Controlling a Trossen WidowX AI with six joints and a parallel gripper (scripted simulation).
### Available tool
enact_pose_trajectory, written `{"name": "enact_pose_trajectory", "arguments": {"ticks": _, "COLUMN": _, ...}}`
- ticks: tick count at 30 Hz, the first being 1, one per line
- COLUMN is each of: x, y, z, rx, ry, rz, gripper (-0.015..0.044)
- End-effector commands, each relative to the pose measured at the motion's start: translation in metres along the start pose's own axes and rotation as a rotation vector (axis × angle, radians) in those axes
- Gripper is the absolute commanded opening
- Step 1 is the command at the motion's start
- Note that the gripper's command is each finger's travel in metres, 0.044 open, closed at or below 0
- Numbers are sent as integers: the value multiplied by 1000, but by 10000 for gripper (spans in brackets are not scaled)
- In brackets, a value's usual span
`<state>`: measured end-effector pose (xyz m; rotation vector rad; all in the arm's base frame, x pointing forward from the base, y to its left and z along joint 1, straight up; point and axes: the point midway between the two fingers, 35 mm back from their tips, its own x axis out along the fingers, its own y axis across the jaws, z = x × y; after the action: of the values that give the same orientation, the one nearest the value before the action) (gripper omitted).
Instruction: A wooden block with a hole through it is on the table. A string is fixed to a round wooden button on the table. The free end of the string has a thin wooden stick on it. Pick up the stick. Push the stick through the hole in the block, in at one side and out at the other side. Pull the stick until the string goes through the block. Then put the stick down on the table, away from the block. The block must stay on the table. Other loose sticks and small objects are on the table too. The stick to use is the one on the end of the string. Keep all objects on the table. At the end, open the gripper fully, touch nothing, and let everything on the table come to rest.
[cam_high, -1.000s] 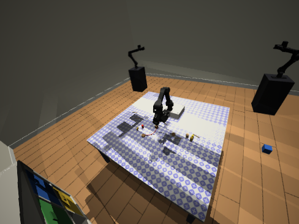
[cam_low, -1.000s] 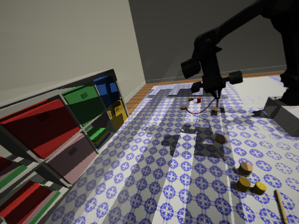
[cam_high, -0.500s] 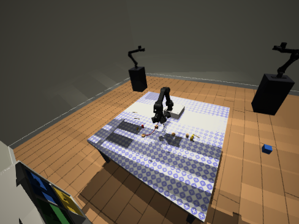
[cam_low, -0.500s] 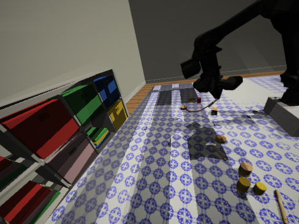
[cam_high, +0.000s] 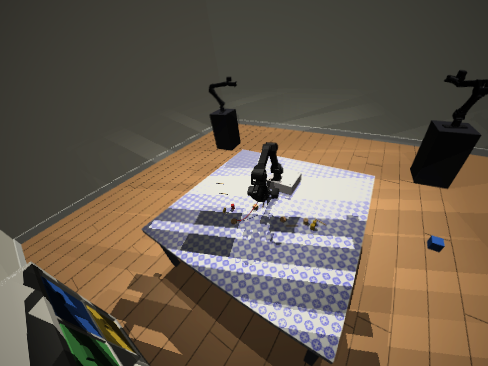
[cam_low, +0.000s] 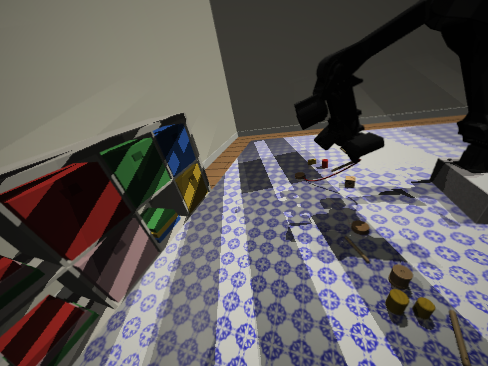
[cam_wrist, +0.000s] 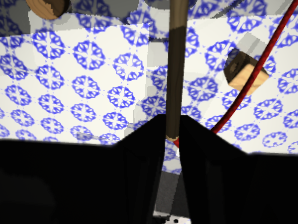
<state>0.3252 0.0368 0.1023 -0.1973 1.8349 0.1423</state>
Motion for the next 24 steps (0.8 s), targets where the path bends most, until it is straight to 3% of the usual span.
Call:
{"name": "enact_pose_trajectory", "arguments": {"ticks": 1, "x": -1, "y": 0, "z": 0, "rx": 133, "ry": -1, "rz": -9, "gripper": 0}}
{"name": "enact_pose_trajectory", "arguments": {"ticks": 24, "x": -2, "y": 2, "z": 3, "rx": 924, "ry": -17, "rz": -27, "gripper": 0}}
